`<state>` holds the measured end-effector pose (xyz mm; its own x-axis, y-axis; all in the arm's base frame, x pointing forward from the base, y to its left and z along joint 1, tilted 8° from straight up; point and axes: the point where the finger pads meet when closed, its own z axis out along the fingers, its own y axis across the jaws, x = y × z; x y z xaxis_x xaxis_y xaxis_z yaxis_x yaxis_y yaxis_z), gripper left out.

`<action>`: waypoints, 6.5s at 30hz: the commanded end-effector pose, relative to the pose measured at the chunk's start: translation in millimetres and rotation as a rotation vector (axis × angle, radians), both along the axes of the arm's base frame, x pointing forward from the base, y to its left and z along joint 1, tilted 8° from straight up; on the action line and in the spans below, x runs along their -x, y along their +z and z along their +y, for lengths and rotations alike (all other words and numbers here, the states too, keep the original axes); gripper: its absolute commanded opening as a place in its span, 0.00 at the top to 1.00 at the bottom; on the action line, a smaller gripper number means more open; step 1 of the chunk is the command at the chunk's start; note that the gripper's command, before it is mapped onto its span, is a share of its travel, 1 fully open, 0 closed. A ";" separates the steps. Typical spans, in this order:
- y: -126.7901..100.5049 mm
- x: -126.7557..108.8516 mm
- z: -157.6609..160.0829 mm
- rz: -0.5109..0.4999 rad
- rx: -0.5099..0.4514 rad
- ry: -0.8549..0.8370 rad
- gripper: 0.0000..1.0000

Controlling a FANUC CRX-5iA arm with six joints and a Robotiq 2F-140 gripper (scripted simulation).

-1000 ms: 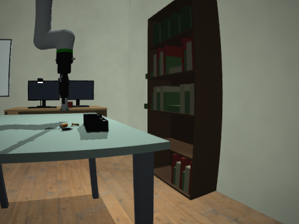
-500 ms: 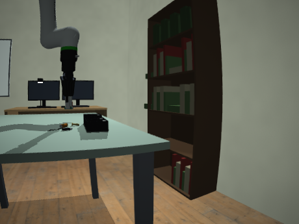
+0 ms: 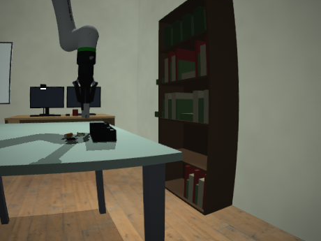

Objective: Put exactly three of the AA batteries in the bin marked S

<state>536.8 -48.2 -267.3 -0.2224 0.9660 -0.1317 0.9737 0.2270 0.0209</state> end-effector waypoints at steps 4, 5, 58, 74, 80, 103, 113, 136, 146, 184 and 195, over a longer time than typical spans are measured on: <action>5.0 -24.2 -33.4 -0.030 -0.013 -0.280 0.95; 5.8 -27.7 -38.2 -0.035 -0.015 -0.321 0.95; -25.3 -42.1 -60.9 -0.048 -0.019 -0.448 0.83; -24.0 -42.1 -60.7 -0.048 -0.019 -0.448 0.83; -18.7 -41.9 -60.1 -0.048 -0.019 -0.448 0.83; 8.5 -40.3 -55.7 -0.048 -0.019 -0.448 0.83; 40.3 -39.0 -51.7 -0.048 -0.019 -0.448 0.00; 119.6 -35.6 -41.7 -0.048 -0.019 -0.448 0.00; 124.7 -35.4 -41.0 -0.048 -0.019 -0.448 0.00; 124.7 -35.4 -41.0 -0.048 -0.019 -0.448 0.00; 124.7 -35.4 -41.0 -0.048 -0.019 -0.448 0.00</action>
<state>572.0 -89.2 -142.7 0.2239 0.9680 -0.1131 0.9737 -0.2173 0.0679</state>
